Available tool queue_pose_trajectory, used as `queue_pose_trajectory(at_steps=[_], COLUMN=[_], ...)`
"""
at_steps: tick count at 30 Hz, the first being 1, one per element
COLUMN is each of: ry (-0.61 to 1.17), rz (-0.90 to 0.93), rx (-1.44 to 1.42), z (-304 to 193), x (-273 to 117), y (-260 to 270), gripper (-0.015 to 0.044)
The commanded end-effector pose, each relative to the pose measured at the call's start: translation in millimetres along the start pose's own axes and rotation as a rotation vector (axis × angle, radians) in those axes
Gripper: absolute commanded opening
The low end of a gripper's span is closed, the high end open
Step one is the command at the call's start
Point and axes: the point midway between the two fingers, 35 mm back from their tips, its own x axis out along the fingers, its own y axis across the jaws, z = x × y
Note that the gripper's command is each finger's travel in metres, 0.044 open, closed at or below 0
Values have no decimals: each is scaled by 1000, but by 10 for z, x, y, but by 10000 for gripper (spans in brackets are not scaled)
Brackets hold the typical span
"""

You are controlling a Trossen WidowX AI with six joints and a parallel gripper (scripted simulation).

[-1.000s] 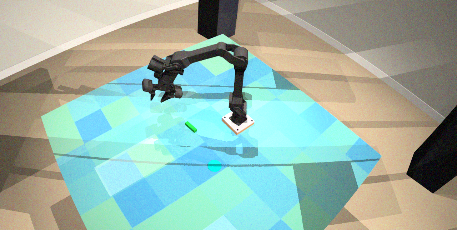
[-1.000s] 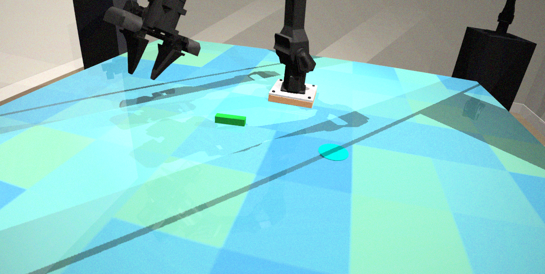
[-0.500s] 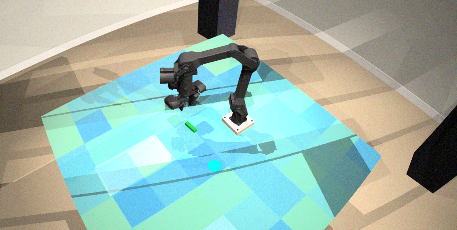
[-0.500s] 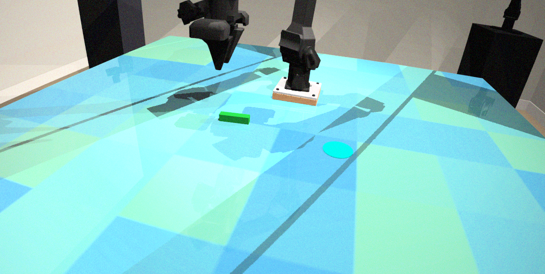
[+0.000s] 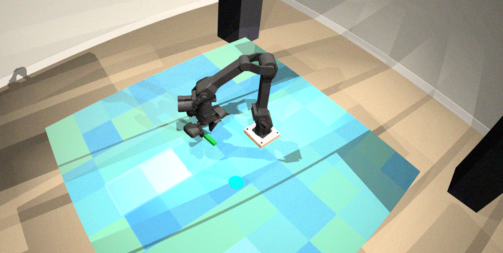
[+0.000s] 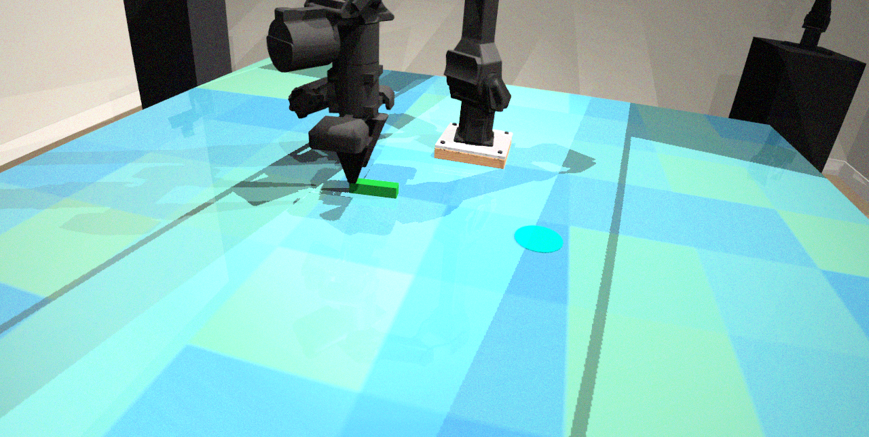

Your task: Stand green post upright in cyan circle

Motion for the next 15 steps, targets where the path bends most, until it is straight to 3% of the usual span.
queue_pose_trajectory(at_steps=[1, 3, 11, 15], ry=[-7, -7, -7, -7], rz=[2, 2, 2, 2], rx=[-4, -4, -4, -4], z=[-21, -21, -21, -20], x=[207, 207, 207, 202], y=[-37, -37, -37, -36], gripper=[233, 233, 22, 22])
